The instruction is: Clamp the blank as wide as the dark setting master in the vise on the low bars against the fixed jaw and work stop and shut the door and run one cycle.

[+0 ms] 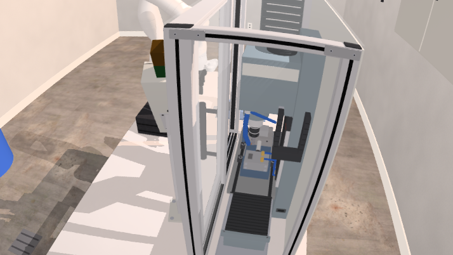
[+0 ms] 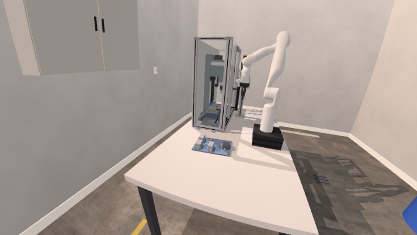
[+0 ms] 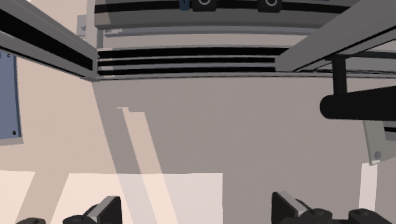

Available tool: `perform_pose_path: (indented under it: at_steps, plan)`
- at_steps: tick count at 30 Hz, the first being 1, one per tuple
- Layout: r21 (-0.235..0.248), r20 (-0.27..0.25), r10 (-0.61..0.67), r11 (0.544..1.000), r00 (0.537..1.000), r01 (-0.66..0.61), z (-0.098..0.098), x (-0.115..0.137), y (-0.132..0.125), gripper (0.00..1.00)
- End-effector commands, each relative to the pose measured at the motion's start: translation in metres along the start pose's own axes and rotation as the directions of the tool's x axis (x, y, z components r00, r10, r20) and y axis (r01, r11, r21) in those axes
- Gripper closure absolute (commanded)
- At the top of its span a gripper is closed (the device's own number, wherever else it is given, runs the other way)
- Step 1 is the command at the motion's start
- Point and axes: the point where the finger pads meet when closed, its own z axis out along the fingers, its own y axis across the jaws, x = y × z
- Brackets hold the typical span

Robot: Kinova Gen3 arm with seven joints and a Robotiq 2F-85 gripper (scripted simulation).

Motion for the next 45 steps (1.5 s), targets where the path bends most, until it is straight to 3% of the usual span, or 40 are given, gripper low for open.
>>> perform_pose_path:
  at_steps: [1,2,3,36,41,45]
  plan:
    - [-0.001,-0.001,0.0,1.0,1.0,0.0,0.0,0.0,0.0,0.0]
    - [-0.001,-0.001,0.0,1.0,1.0,0.0,0.0,0.0,0.0,0.0]
    - [-0.001,-0.001,0.0,1.0,1.0,0.0,0.0,0.0,0.0,0.9]
    - [-0.001,-0.001,0.0,1.0,1.0,0.0,0.0,0.0,0.0,0.9]
    - [-0.087,-0.129,0.162,0.981,0.978,-0.174,-0.045,0.002,0.021,0.9]
    - [-0.087,-0.129,0.162,0.981,0.978,-0.174,-0.045,0.002,0.021,0.9]
